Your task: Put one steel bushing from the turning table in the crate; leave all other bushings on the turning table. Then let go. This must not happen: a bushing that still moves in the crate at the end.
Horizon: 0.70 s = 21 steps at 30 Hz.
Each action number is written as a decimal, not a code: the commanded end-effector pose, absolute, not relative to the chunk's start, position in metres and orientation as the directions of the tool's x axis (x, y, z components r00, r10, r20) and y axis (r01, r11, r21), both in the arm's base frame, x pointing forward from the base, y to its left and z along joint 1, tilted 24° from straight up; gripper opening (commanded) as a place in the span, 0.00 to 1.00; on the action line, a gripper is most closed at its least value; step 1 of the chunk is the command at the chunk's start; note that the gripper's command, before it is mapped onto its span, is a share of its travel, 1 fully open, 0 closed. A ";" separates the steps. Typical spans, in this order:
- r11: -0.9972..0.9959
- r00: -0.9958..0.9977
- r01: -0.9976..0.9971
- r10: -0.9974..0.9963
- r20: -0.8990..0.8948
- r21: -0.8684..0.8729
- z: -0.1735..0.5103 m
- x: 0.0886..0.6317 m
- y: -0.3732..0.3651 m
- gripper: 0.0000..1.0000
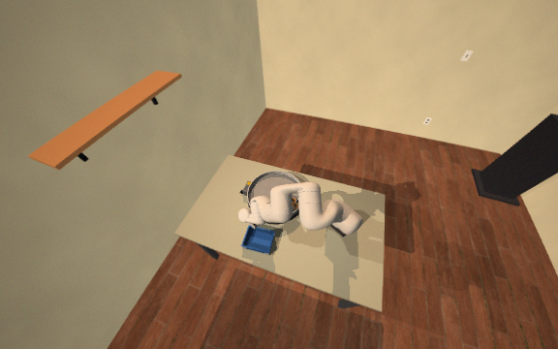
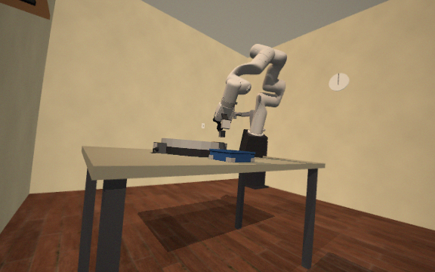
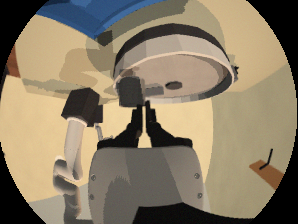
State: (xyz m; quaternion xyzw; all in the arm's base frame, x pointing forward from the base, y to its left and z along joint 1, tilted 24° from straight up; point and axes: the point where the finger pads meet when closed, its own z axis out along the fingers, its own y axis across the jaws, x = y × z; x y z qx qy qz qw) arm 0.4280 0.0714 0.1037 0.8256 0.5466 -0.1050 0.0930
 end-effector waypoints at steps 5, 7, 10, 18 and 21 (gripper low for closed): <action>-0.390 0.384 0.920 0.880 -0.279 0.037 0.132 0.447 0.127 0.00; -0.390 0.384 0.920 0.880 -0.279 0.037 0.136 0.449 0.136 0.00; -0.390 0.384 0.920 0.880 -0.279 0.037 0.146 0.456 0.159 0.00; -0.390 0.384 0.920 0.880 -0.279 0.037 0.163 0.467 0.197 0.00; -0.390 0.384 0.920 0.880 -0.279 0.037 0.166 0.469 0.203 0.00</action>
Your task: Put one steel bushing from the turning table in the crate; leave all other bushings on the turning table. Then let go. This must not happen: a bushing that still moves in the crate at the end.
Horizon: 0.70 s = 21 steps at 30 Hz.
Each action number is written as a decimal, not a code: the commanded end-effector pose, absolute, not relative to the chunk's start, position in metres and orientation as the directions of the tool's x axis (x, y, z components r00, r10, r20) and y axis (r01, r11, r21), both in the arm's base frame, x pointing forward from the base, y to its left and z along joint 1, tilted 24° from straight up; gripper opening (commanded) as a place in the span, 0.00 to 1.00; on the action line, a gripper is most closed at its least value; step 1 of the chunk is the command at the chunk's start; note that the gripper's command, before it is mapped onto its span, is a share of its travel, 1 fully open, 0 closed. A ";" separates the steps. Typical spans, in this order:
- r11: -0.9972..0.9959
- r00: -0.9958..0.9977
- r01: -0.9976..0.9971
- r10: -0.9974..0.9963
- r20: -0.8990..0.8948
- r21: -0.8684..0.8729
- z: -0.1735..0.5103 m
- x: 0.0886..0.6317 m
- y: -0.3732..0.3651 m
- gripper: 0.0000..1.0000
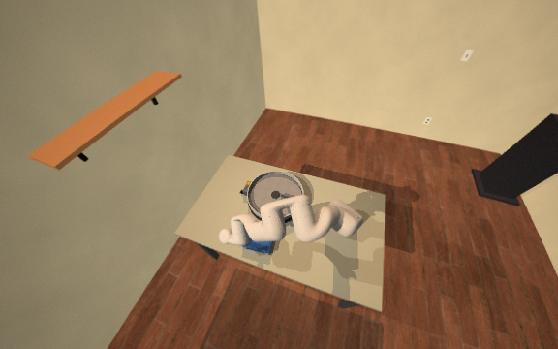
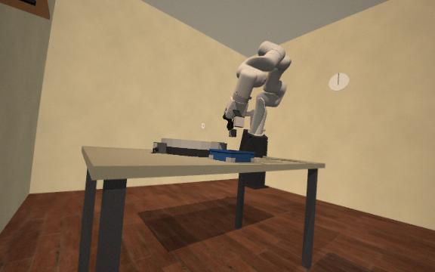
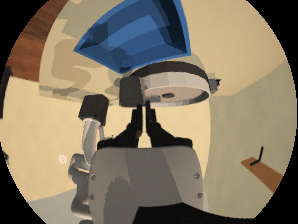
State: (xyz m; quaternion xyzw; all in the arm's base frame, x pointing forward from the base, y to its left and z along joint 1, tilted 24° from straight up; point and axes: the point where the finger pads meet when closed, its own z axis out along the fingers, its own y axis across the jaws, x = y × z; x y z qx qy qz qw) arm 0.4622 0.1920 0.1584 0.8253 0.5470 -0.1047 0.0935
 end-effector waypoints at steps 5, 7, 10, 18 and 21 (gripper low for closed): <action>-0.390 0.384 0.920 0.880 -0.279 0.037 0.168 0.470 0.206 0.00; -0.390 0.384 0.920 0.880 -0.279 0.037 0.168 0.470 0.207 0.00; -0.390 0.384 0.920 0.880 -0.279 0.037 0.168 0.470 0.207 0.00; -0.390 0.384 0.920 0.880 -0.279 0.037 0.168 0.470 0.207 0.00; -0.390 0.384 0.920 0.880 -0.279 0.037 0.168 0.470 0.207 0.00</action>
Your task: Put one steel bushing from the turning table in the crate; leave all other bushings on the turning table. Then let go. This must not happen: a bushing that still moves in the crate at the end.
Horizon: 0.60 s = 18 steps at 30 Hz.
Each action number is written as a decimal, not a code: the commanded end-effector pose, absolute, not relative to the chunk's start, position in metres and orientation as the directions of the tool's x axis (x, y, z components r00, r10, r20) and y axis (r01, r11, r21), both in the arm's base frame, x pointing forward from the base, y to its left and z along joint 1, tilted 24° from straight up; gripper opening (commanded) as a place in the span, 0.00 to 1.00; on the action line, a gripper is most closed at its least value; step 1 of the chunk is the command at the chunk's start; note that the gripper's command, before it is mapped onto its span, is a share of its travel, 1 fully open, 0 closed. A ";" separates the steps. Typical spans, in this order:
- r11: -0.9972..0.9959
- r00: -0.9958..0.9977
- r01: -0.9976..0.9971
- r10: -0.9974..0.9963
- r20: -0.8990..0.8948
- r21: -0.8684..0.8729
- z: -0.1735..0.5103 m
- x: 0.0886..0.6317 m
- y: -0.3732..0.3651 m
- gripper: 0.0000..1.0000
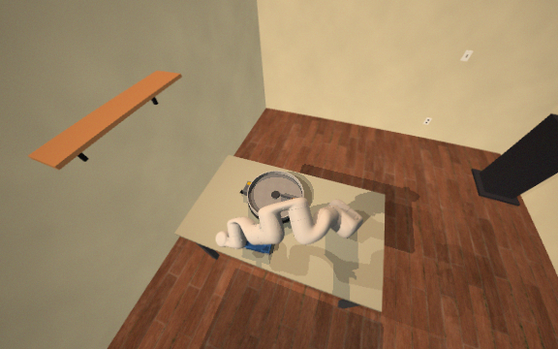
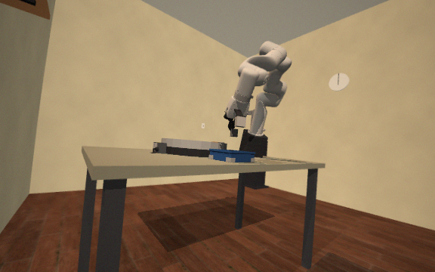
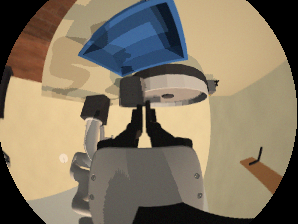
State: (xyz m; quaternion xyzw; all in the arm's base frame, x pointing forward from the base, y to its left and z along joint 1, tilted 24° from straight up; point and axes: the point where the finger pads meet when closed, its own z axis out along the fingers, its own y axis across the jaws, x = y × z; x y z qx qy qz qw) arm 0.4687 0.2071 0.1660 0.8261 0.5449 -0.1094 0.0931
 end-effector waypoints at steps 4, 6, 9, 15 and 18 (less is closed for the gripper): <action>-0.390 0.384 0.920 0.880 -0.279 0.037 0.162 0.471 0.209 0.00; -0.390 0.384 0.920 0.880 -0.279 0.037 0.154 0.473 0.213 0.00; -0.390 0.384 0.920 0.880 -0.279 0.037 0.138 0.476 0.219 0.00; -0.390 0.384 0.920 0.880 -0.279 0.037 0.118 0.481 0.228 0.00; -0.390 0.384 0.920 0.880 -0.279 0.037 0.110 0.482 0.231 0.00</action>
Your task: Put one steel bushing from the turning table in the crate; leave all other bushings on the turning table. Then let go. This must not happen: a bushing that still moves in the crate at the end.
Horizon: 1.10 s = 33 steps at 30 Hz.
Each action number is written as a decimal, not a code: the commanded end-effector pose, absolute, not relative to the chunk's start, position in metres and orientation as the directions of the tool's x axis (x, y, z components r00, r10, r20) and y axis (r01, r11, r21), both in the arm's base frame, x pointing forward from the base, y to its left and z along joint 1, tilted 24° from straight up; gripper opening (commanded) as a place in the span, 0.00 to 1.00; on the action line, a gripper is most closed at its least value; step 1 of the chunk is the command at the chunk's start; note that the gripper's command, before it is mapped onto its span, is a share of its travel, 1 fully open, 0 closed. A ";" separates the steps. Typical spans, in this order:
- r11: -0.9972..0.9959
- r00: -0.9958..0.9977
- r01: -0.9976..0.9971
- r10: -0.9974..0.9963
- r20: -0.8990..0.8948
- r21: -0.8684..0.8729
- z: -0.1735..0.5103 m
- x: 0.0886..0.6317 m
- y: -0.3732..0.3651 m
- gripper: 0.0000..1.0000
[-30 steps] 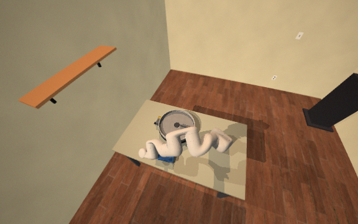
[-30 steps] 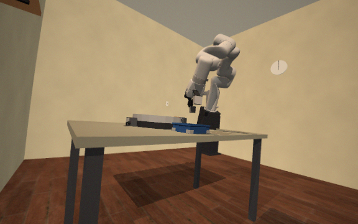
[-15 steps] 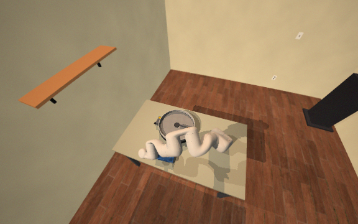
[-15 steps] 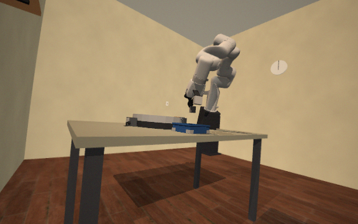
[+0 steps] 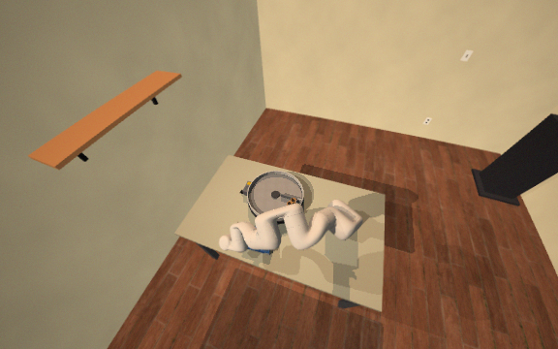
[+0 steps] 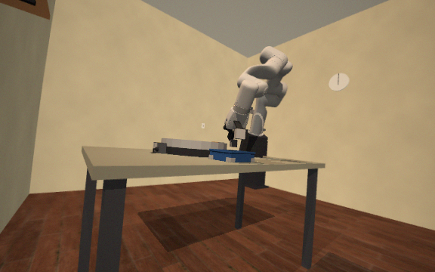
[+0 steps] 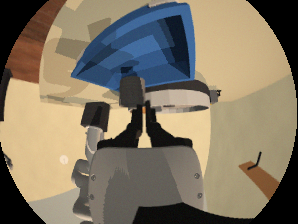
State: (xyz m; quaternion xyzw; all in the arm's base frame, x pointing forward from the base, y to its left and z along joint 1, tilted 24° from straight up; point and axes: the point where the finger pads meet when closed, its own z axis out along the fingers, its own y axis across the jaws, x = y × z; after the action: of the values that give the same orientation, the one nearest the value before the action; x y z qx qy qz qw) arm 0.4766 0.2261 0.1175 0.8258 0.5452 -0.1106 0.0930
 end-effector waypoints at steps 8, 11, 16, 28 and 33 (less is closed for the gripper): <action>-0.390 0.384 0.920 0.880 -0.279 0.037 0.108 0.483 0.231 0.00; -0.390 0.384 0.920 0.880 -0.279 0.037 0.108 0.483 0.231 0.00; -0.390 0.384 0.920 0.880 -0.279 0.037 0.108 0.483 0.231 0.00; -0.390 0.384 0.920 0.880 -0.279 0.037 0.100 0.484 0.234 0.00; -0.390 0.384 0.920 0.880 -0.279 0.037 0.096 0.485 0.236 0.00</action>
State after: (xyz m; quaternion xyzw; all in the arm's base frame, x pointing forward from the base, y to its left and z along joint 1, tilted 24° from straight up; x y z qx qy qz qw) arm 0.4826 0.2348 0.0978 0.8260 0.5450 -0.1097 0.0930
